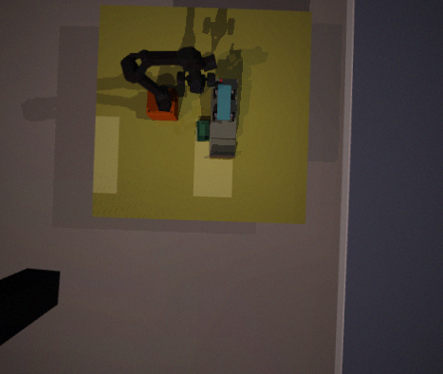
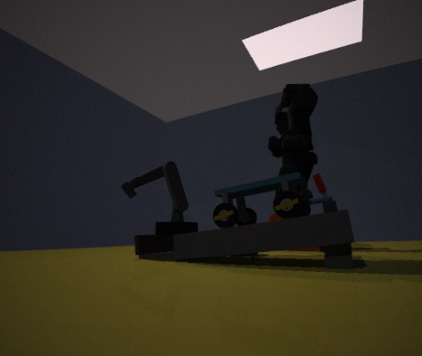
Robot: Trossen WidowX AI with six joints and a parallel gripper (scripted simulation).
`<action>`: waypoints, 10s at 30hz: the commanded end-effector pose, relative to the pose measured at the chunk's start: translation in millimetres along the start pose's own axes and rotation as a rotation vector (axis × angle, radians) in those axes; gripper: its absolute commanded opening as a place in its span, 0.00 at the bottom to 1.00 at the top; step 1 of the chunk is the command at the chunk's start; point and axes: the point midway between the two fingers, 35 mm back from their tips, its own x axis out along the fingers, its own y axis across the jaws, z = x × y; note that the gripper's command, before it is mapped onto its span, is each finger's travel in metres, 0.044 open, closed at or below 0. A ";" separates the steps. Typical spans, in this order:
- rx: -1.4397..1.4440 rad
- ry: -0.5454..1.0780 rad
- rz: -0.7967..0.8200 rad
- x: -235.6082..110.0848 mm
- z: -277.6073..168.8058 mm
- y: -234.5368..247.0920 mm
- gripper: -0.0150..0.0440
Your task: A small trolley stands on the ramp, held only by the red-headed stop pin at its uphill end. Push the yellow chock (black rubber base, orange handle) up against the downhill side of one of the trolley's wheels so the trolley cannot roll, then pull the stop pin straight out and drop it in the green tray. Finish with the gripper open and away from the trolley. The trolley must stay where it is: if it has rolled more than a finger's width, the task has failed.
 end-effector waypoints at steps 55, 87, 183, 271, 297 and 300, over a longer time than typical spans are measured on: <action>-0.004 -0.017 0.006 14.4 205.2 46.9 0.25; 0.789 0.033 -0.023 15.3 237.4 57.4 0.25; 1.565 0.077 -0.074 83.5 213.2 84.2 0.25; 0.465 0.209 0.011 -13.4 57.2 128.4 0.58; -0.007 0.303 0.012 -11.0 -26.7 121.2 0.58; -0.007 0.304 0.012 -6.8 -28.2 121.2 0.58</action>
